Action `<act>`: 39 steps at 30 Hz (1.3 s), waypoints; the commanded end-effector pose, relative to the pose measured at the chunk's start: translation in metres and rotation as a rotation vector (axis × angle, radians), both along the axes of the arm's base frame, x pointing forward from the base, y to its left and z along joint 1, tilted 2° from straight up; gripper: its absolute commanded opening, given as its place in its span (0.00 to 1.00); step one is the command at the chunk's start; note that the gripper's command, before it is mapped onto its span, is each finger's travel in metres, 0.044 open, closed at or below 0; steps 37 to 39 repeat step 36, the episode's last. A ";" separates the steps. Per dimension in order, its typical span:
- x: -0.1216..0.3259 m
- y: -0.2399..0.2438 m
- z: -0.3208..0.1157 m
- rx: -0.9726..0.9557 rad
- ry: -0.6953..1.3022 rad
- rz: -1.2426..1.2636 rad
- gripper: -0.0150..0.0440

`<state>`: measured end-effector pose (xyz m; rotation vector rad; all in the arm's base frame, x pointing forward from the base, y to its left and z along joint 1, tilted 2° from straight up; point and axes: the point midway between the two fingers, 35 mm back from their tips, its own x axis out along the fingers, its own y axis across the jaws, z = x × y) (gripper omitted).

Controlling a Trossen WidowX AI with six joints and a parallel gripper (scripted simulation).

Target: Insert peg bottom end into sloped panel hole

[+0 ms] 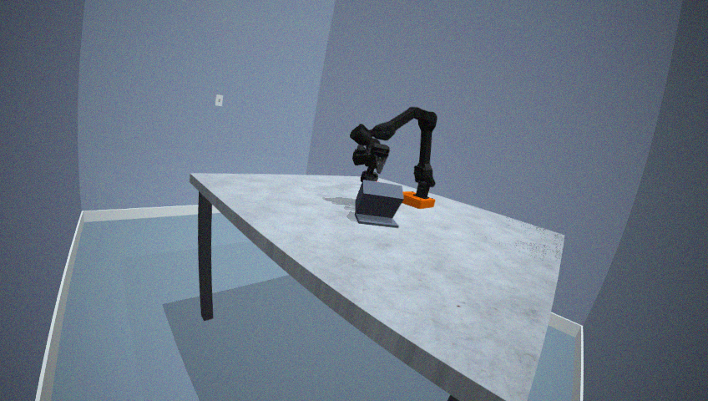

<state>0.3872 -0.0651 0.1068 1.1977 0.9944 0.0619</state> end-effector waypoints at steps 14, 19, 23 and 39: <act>-0.019 -0.020 0.020 -0.003 -0.007 0.000 1.00; -0.026 -0.025 0.024 -0.002 -0.006 -0.001 1.00; -0.031 -0.029 0.026 -0.001 -0.005 -0.002 1.00; -0.042 -0.037 0.033 0.000 -0.004 -0.003 1.00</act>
